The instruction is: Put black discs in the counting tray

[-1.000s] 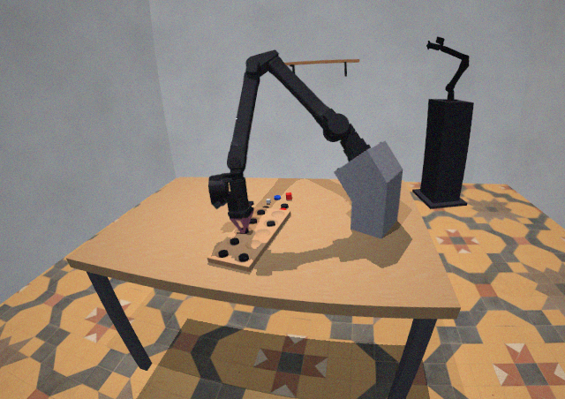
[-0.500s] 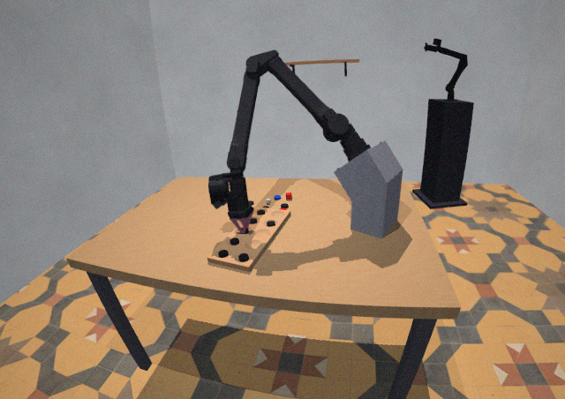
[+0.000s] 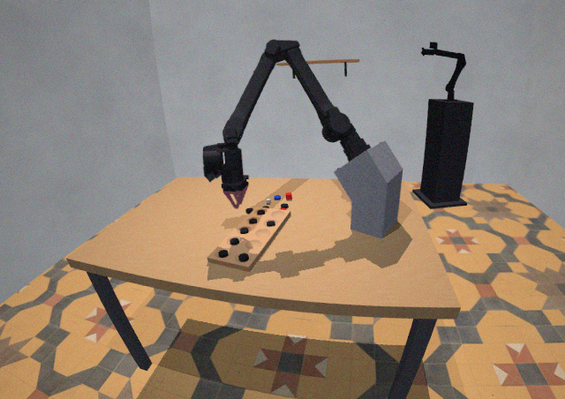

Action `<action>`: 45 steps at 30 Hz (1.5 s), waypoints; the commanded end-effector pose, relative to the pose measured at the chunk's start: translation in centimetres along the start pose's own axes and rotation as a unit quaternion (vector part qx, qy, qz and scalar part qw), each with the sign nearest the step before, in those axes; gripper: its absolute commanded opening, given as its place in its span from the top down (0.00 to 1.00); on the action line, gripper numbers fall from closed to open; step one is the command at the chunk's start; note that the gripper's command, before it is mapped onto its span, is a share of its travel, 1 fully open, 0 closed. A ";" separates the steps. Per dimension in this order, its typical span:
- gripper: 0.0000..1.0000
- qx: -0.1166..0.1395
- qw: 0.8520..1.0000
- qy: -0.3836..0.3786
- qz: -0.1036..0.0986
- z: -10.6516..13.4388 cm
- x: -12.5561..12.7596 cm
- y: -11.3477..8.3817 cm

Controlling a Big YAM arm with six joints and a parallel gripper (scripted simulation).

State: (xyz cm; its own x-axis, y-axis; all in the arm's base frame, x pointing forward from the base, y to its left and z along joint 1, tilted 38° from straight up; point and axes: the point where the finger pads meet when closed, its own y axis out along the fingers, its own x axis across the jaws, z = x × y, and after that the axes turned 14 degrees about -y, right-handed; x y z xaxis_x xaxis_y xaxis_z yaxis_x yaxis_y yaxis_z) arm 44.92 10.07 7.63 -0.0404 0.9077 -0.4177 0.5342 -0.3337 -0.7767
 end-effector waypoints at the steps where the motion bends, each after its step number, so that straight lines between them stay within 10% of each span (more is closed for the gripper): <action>1: 0.56 0.016 1.000 0.022 0.009 -0.2 -0.6 0.4; 45: 0.56 0.011 1.000 0.017 0.003 0.1 -0.1 -0.1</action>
State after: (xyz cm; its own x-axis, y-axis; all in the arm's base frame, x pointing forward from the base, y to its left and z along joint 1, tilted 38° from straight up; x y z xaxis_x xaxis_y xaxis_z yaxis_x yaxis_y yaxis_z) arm 44.44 9.55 7.03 -0.0197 0.9085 -0.4174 0.5046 -0.3513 -0.7886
